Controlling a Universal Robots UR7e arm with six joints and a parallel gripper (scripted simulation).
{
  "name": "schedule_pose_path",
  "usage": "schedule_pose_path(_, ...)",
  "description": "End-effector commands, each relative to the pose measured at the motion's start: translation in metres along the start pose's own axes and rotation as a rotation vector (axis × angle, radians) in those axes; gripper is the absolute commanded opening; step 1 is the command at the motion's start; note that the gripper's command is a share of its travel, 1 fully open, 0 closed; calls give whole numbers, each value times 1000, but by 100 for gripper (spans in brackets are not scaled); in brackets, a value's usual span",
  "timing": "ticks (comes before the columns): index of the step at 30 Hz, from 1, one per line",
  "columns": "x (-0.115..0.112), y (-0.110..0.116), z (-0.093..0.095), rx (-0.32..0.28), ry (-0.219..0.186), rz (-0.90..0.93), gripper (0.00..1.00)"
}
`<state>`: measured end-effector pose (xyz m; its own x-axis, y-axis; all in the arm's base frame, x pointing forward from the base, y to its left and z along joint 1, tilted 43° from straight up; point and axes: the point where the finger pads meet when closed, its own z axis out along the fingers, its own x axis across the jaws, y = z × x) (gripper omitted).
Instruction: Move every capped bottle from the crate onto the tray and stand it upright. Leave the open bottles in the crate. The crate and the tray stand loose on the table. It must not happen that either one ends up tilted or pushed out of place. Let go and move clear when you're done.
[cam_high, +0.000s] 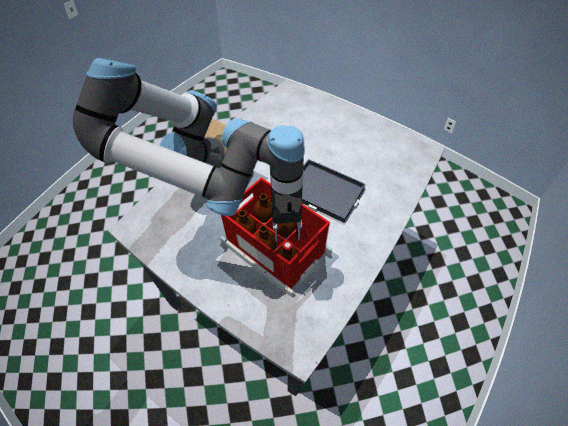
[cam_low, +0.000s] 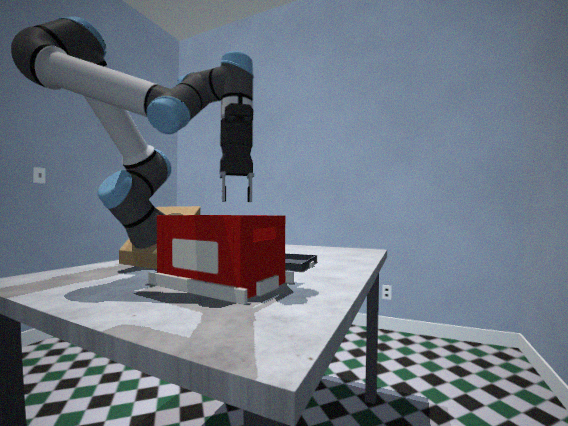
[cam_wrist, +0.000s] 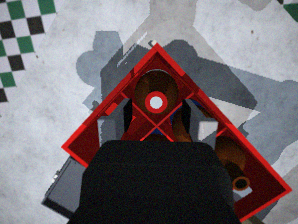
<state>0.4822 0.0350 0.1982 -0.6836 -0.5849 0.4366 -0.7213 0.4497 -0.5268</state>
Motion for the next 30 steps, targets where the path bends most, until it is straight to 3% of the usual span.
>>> schedule_pose_path(1, 0, 0, -1, 1, -2, -8, 100)
schedule_pose_path(8, 0, 0, -1, 1, -2, -8, 100)
schedule_pose_path(23, -1, 2, 26, 1, -2, -8, 100)
schedule_pose_path(30, 0, 2, 24, 0, -1, -8, 100)
